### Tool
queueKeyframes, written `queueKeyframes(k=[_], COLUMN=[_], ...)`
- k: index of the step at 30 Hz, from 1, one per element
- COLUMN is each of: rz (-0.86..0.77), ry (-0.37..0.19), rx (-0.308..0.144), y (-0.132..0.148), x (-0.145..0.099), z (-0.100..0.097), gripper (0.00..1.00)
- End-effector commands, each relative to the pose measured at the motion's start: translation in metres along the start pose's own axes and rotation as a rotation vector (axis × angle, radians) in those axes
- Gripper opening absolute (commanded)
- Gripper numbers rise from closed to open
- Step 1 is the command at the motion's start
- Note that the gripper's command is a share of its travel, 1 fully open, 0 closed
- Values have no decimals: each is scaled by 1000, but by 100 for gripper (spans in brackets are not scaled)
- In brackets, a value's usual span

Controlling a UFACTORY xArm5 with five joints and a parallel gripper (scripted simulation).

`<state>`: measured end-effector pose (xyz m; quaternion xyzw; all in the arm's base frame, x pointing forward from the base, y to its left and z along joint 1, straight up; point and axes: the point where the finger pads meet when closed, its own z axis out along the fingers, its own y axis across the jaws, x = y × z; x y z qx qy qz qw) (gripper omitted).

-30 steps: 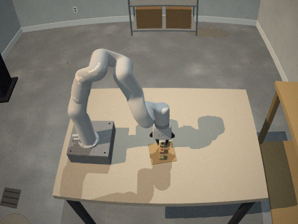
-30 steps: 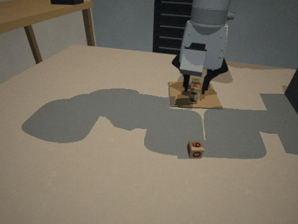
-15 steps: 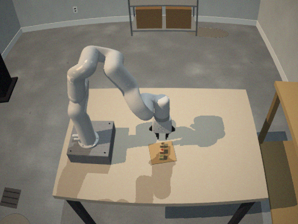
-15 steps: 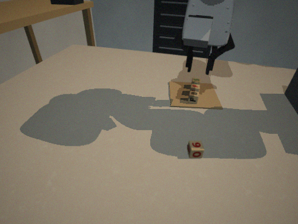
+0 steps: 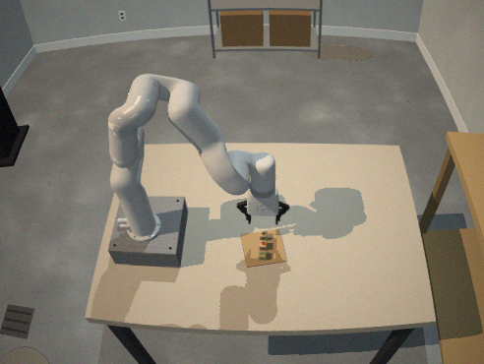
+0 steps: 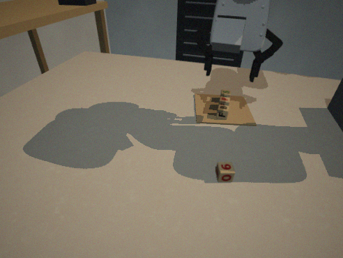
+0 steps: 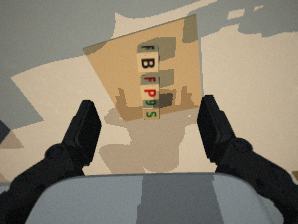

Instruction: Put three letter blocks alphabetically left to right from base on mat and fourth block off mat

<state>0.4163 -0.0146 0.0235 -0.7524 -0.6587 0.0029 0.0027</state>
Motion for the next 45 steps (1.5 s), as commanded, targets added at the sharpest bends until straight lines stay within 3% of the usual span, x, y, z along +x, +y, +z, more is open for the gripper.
queueKeyframes(k=[1, 17, 18, 45], rz=[0, -4, -4, -4], ry=[0, 0, 0, 0], rx=[-4, -4, -4, -4], y=[1, 0, 0, 0], x=[0, 2, 2, 2], z=[-1, 7, 7, 7], gripper=[100, 100, 57, 57])
